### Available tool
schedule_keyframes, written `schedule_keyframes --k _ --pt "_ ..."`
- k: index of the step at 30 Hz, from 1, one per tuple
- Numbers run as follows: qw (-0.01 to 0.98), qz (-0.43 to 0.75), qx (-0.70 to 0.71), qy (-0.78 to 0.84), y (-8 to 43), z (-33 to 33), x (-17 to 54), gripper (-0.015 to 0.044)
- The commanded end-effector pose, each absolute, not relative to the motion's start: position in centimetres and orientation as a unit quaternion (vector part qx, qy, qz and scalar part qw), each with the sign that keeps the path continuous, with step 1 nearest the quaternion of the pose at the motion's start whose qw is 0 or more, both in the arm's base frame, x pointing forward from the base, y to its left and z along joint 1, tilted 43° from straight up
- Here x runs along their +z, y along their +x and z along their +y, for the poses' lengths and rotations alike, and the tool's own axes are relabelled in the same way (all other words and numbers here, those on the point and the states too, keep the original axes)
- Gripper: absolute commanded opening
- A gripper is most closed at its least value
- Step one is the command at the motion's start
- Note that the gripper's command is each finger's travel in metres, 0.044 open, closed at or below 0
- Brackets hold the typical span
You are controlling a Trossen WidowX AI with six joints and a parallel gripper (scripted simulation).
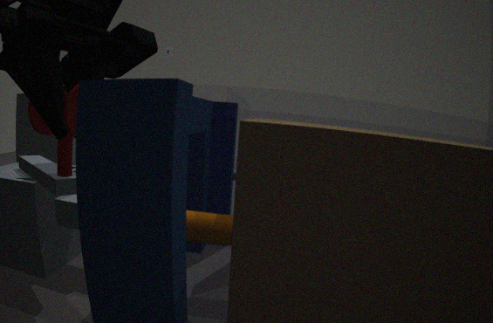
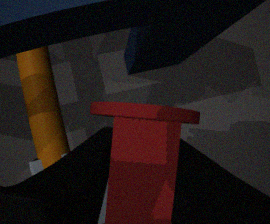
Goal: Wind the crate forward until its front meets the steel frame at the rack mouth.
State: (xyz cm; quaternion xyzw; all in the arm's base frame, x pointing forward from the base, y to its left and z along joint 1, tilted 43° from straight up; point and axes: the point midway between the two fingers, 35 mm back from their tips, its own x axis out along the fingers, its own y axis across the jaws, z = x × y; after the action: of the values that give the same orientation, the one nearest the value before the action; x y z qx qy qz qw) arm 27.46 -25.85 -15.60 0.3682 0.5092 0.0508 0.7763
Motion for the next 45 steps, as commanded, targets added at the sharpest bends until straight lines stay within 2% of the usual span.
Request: schedule_keyframes --k 1,45 --pt "0.774 0.505 0.067 0.377 28.2 -24.4 -14.5 0.0" --pt "0.773 0.505 0.068 0.379 28.5 -20.7 -11.4 0.0"
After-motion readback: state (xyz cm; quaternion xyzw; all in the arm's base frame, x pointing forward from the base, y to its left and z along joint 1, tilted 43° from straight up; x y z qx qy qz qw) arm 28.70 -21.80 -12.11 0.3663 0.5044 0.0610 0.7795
